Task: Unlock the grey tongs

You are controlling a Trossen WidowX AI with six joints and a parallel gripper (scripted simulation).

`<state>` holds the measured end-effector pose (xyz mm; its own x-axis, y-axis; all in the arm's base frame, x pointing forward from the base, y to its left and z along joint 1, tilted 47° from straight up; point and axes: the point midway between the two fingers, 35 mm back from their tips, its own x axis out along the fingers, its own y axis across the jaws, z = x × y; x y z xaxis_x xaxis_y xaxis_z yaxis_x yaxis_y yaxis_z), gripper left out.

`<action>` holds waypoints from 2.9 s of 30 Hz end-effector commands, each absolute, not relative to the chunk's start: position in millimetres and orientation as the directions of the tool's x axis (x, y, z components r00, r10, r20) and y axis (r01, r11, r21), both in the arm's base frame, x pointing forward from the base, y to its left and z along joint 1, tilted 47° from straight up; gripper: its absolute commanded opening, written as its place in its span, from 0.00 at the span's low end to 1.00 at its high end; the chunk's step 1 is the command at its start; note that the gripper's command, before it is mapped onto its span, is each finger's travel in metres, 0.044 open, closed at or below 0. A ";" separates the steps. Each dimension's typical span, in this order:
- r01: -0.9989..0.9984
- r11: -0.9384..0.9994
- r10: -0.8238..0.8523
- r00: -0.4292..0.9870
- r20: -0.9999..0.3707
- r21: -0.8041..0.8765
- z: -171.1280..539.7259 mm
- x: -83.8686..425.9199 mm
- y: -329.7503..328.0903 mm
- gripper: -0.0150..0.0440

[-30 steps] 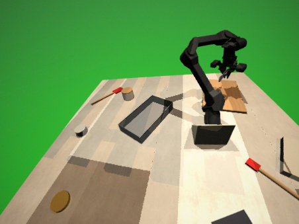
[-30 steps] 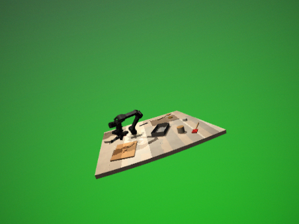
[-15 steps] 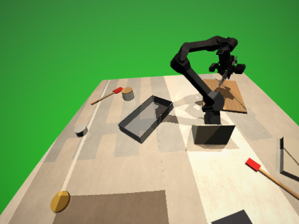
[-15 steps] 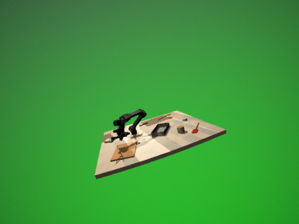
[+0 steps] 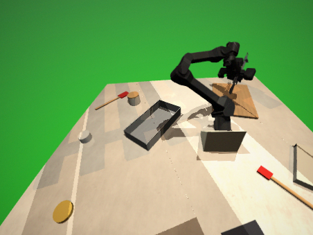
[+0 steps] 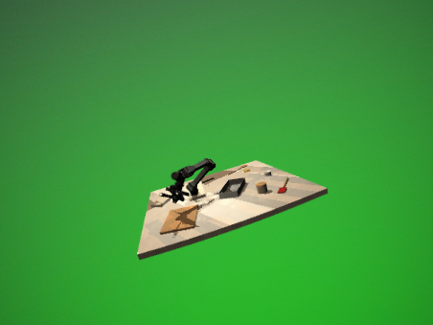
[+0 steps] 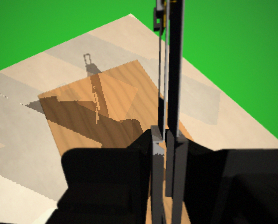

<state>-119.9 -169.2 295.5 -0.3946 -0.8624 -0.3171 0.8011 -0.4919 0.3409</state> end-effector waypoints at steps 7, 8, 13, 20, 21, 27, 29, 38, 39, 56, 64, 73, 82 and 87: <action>0.790 -0.482 -0.873 -0.471 -0.128 0.380 299.3 -117.3 -163.7 0.00; 0.789 -0.478 -0.873 -0.476 -0.107 0.386 299.7 -116.9 -163.1 0.00; 0.791 -0.453 -0.869 -0.495 -0.006 0.412 301.7 -114.4 -159.8 0.00; 0.798 -0.399 -0.851 -0.506 0.141 0.452 304.6 -109.9 -153.8 0.00; 0.799 -0.389 -0.847 -0.506 0.162 0.458 305.0 -109.1 -152.8 0.00; 0.810 -0.331 -0.822 -0.500 0.274 0.485 306.7 -104.7 -147.0 0.00; 0.810 -0.329 -0.821 -0.499 0.277 0.486 306.8 -104.6 -146.8 0.00; 0.810 -0.329 -0.821 -0.499 0.277 0.486 306.8 -104.6 -146.8 0.00; 0.810 -0.329 -0.821 -0.499 0.277 0.486 306.8 -104.6 -146.8 0.00; 0.810 -0.329 -0.821 -0.499 0.277 0.486 306.8 -104.6 -146.8 0.00; 0.810 -0.330 -0.821 -0.500 0.276 0.486 306.7 -104.7 -146.9 0.00; 0.802 -0.387 -0.845 -0.506 0.172 0.455 305.4 -109.5 -152.8 0.00; 0.800 -0.437 -0.869 -0.494 0.038 0.412 303.9 -116.0 -162.1 0.00; 0.796 -0.461 -0.872 -0.488 -0.035 0.392 302.4 -119.2 -165.2 0.00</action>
